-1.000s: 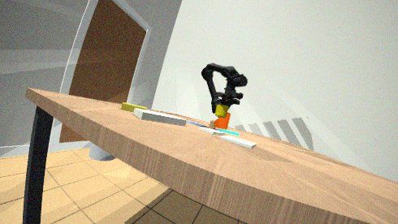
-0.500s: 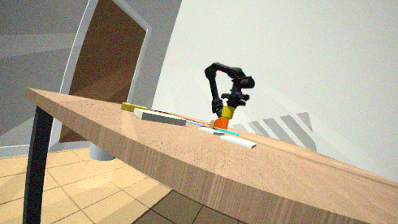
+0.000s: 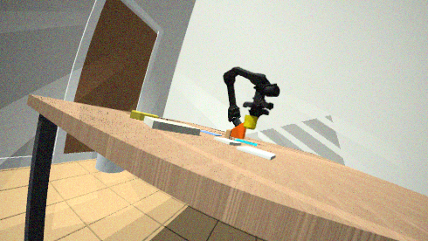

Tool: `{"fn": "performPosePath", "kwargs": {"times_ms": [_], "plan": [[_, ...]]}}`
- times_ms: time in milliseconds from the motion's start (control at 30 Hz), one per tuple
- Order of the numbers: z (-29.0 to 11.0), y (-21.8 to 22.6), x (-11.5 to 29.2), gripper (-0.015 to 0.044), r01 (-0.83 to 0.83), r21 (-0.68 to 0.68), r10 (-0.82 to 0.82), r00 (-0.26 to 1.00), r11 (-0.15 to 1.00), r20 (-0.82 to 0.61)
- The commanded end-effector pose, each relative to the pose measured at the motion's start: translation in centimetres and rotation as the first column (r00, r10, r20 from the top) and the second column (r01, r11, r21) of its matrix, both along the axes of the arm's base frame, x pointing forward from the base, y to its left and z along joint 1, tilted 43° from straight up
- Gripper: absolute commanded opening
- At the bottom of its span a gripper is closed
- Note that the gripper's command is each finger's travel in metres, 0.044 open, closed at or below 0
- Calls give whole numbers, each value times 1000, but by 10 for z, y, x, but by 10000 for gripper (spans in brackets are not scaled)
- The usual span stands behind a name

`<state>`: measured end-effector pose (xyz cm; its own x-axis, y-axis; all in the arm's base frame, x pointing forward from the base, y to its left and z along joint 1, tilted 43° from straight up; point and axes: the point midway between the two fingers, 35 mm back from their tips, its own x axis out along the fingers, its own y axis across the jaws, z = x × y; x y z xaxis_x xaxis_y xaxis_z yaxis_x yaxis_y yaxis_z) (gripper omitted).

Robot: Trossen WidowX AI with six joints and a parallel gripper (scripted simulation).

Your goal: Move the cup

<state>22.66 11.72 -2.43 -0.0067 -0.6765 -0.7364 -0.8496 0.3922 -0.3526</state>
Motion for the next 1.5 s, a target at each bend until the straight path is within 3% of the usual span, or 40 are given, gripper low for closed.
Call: {"fn": "performPosePath", "kwargs": {"times_ms": [0,1467], "plan": [[-4,1,1,0,6,9,-6,1000,1000,5],[-52,-42,1,0,6,7,-6,1000,1000,6]]}}
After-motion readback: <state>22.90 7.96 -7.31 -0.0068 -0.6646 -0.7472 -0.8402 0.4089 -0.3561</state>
